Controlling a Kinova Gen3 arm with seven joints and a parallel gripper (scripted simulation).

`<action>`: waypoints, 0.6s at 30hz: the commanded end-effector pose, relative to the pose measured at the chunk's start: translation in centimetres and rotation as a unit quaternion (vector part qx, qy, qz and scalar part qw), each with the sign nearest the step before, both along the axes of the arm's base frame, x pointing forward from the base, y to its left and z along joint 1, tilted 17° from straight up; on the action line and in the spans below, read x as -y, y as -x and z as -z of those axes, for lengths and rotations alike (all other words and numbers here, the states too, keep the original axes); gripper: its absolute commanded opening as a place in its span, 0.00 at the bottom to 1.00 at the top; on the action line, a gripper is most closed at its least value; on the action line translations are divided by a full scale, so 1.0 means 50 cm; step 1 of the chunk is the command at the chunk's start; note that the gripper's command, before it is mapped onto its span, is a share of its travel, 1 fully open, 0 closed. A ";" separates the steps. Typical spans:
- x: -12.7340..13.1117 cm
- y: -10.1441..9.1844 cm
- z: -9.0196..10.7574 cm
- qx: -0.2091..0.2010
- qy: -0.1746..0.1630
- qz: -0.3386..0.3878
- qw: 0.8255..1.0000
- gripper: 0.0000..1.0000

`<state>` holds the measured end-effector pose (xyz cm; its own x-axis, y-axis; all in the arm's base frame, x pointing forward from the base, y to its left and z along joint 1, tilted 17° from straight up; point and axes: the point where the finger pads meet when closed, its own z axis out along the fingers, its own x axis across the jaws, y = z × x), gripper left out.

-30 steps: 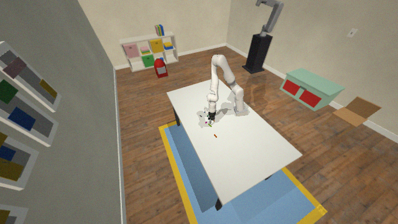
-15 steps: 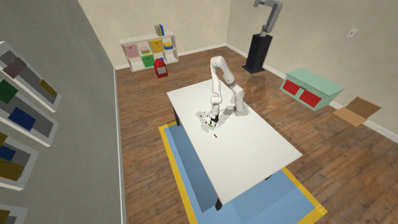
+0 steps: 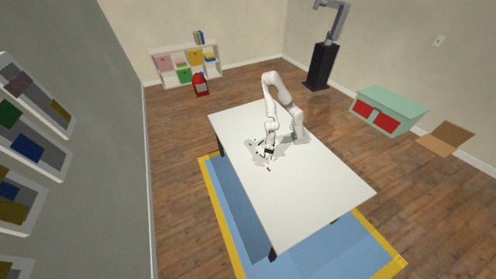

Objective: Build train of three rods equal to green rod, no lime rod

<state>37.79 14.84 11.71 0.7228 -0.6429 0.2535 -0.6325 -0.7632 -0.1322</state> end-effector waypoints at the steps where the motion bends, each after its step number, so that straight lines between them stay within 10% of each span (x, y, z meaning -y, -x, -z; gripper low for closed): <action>1: -0.004 0.001 0.000 0.000 0.001 -0.008 1.000 1.00; 18: -0.006 0.002 0.000 0.000 0.003 -0.013 1.000 1.00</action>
